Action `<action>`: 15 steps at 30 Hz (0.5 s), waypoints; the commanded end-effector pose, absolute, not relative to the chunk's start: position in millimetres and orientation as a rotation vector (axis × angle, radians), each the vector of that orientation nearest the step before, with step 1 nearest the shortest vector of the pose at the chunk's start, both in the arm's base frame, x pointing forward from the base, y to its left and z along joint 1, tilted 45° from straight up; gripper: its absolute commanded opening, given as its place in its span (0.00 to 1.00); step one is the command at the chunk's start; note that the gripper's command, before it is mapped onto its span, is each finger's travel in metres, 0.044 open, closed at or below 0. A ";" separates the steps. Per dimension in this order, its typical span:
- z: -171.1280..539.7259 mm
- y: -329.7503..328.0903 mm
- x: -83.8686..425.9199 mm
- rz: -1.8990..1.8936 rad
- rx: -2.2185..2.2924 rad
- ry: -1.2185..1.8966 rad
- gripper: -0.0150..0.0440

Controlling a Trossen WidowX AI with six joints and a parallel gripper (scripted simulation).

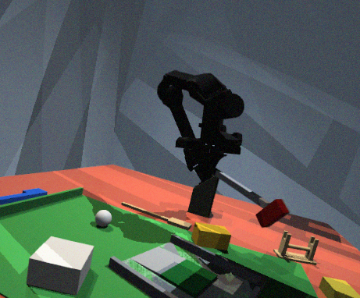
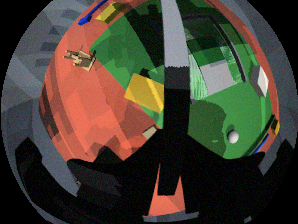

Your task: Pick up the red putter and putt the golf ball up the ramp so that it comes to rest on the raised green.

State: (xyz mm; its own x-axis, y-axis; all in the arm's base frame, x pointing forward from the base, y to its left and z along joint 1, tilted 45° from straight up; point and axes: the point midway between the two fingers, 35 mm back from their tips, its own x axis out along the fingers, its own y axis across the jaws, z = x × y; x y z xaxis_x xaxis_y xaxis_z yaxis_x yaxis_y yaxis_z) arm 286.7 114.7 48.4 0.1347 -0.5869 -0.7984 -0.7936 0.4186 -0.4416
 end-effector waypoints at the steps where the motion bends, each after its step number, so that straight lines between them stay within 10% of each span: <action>1: 63.8 96.1 285.2 0.156 -1.206 1.531 0.25; 15: 108.2 32.8 274.3 -0.130 -0.954 1.476 0.25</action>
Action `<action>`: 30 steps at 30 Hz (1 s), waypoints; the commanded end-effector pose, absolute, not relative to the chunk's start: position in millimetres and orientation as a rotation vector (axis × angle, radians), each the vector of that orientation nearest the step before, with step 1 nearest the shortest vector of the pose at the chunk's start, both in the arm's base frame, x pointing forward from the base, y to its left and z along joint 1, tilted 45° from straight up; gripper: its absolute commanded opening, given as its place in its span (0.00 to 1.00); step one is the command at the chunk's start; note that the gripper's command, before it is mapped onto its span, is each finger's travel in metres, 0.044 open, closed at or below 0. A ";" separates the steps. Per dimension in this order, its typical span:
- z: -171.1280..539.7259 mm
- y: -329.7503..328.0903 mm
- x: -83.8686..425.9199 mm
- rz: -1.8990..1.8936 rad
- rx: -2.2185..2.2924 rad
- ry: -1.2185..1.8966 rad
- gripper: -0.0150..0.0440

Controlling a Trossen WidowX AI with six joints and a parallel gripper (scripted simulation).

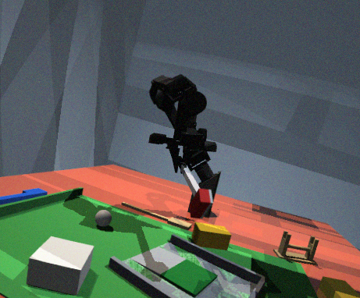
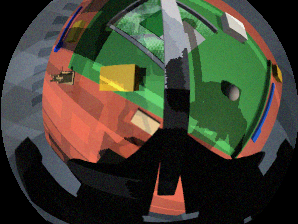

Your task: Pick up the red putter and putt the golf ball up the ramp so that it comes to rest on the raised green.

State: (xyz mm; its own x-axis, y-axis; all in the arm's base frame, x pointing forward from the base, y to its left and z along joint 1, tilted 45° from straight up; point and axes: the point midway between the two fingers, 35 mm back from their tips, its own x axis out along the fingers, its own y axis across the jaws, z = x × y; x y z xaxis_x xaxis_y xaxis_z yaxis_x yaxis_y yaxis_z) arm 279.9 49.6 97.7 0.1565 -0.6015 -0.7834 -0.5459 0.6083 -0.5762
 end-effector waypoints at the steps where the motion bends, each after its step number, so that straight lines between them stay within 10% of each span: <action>1: 111.2 28.1 272.7 -0.152 -0.934 1.472 0.25; 30: 167.2 -76.2 203.1 -0.711 -0.443 1.276 0.25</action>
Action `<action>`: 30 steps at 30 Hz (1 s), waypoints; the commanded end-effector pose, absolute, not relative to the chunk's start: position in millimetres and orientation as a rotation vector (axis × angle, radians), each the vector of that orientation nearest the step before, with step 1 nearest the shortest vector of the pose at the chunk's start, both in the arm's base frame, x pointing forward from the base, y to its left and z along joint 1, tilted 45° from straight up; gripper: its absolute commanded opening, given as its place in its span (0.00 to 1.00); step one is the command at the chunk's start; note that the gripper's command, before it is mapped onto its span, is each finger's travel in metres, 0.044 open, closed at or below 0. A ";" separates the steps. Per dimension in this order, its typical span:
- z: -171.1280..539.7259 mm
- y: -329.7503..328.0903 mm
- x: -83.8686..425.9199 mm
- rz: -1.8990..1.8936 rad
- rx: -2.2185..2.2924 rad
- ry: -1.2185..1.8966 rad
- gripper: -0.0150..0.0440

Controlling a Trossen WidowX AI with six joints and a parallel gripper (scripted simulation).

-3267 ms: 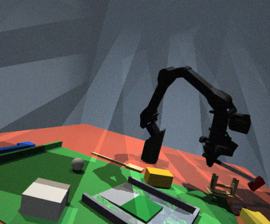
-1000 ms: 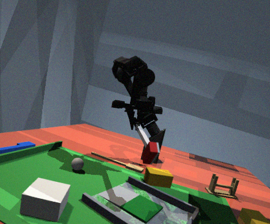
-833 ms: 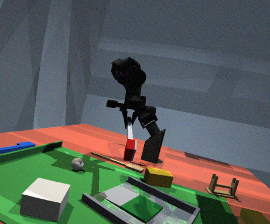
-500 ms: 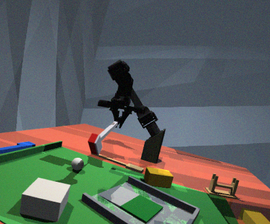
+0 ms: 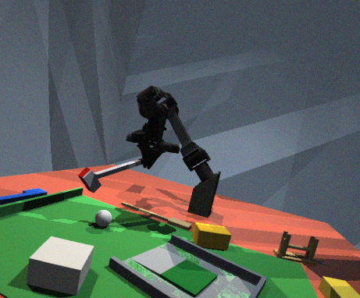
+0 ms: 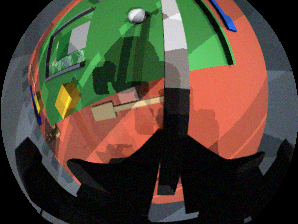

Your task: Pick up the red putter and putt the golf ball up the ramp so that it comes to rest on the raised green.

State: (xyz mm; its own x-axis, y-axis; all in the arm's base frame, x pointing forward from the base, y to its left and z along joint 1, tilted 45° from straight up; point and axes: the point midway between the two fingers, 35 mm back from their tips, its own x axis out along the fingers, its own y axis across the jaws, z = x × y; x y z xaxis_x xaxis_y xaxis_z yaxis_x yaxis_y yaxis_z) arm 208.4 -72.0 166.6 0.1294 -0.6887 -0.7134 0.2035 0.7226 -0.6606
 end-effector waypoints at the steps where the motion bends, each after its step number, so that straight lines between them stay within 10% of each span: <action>1: 167.2 -76.2 203.1 -0.711 -0.443 1.276 0.25; 30: 127.8 -115.7 210.2 -0.713 -0.443 1.274 0.25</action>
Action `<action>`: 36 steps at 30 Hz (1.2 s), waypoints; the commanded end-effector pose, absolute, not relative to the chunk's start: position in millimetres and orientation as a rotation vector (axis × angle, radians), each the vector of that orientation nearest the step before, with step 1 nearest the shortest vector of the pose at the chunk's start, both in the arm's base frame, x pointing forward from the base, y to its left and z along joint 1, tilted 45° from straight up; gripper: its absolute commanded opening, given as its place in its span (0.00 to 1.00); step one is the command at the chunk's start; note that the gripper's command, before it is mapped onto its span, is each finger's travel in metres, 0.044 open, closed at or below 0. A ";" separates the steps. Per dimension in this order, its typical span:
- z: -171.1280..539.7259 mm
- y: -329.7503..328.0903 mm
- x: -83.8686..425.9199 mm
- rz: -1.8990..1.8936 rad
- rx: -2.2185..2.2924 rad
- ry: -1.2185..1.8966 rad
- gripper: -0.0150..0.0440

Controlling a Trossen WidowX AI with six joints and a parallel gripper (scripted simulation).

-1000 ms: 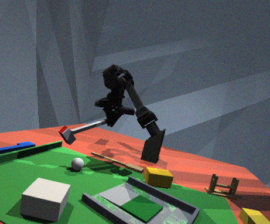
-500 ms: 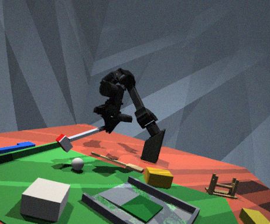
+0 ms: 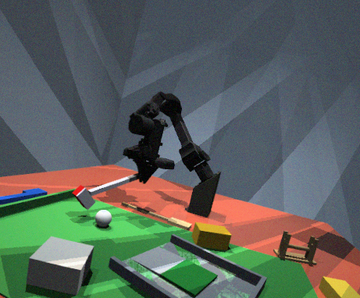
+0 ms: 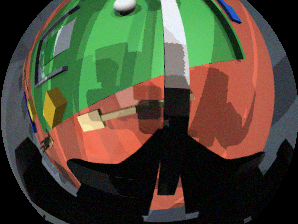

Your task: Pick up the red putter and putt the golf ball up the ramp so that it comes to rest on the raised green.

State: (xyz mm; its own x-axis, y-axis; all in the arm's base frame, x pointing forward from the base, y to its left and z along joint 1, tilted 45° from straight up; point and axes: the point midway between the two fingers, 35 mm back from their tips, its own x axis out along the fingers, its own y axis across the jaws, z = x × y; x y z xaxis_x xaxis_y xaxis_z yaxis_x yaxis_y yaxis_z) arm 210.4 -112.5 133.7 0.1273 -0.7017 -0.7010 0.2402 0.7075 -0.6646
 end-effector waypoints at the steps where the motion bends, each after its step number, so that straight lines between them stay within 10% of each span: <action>1: 126.7 -116.8 210.4 -0.713 -0.444 1.274 0.25; 36: 139.3 -146.9 204.5 -0.716 -0.447 1.271 0.25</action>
State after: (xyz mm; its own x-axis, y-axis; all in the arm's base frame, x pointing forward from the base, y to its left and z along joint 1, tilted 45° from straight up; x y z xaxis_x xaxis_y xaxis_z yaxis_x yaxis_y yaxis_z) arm 203.3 -143.9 134.1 0.1186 -0.7009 -0.7033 0.2278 0.7087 -0.6678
